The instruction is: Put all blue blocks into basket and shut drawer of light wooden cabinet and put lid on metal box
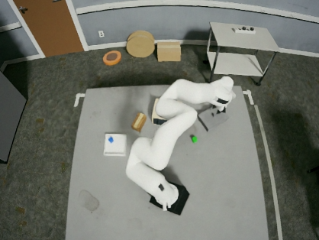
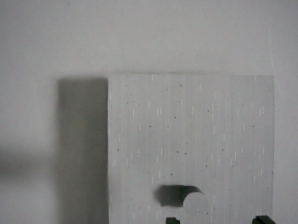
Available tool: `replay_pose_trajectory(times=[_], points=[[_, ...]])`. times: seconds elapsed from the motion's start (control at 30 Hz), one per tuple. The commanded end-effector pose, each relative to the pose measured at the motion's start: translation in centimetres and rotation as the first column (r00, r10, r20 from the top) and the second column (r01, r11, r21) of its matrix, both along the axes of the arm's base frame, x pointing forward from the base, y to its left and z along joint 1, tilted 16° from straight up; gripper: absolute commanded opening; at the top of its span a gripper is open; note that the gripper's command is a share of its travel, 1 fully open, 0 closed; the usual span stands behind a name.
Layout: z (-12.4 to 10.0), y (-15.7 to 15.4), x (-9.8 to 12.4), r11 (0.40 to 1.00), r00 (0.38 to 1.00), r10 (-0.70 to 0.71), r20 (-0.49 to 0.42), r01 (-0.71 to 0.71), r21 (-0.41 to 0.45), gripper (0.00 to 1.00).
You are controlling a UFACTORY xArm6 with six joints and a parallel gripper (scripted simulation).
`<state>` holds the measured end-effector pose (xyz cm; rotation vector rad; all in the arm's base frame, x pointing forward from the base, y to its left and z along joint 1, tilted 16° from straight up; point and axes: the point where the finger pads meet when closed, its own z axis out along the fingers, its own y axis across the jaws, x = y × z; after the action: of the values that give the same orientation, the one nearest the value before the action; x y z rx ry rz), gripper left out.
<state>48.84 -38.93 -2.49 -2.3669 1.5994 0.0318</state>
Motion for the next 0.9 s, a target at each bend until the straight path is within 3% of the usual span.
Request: replay_pose_trajectory(times=[0.0, 0.53, 0.87], points=[[-1.0, 0.1, 0.3, 1.0, 1.0, -0.001, 0.004, 0.001, -0.004, 0.44], [-3.9, 0.8, 0.8, 1.0, 1.0, -0.001, 0.004, 0.001, -0.004, 0.44], [-4.6, 0.9, 0.9, 1.0, 1.0, -0.001, 0.004, 0.001, -0.004, 0.44]])
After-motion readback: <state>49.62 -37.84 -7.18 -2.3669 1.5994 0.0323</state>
